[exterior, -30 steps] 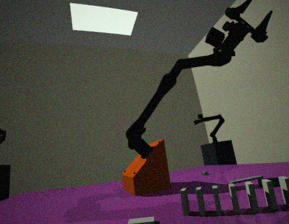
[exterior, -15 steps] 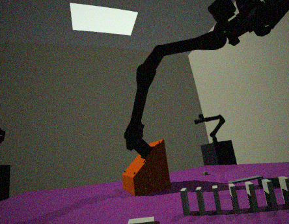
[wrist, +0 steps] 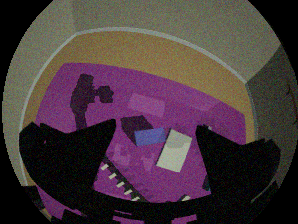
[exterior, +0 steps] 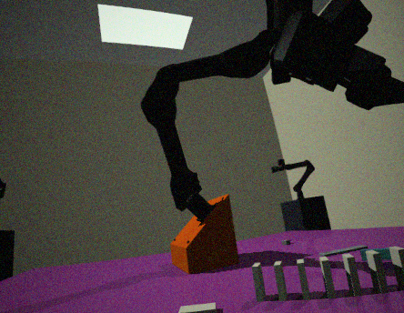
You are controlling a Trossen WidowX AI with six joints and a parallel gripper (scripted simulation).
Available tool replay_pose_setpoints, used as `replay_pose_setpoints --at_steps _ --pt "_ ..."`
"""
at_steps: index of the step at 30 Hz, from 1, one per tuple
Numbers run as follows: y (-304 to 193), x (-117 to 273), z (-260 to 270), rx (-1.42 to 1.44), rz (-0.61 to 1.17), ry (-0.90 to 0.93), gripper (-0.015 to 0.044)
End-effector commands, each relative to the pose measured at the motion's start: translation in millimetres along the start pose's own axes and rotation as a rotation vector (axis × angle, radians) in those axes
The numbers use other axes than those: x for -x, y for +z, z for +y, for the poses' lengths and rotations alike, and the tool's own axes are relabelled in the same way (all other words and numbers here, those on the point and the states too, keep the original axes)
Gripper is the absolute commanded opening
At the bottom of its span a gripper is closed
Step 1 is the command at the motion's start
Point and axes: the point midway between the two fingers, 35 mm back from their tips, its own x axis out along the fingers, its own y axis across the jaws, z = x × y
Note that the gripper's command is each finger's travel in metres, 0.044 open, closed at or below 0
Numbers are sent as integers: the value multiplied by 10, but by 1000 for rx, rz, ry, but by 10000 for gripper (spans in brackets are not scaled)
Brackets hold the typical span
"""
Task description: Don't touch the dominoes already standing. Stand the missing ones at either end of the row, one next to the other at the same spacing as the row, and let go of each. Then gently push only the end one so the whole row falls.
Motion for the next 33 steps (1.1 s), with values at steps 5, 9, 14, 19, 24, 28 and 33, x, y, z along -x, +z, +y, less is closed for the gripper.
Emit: replay_pose_setpoints --at_steps 5,9,14,19,24,28,33 --pt "-1220 -52 -563 479 307 130 440" --pt "-1886 80 -798 705 450 264 440" --pt "-2657 385 -1004 951 586 483 440" --pt "-2731 416 -1015 981 600 517 440" --pt "-2775 358 -1005 981 600 518 440" --pt "-3054 53 -950 981 601 517 440" --pt "-3177 -47 -918 982 602 516 440"
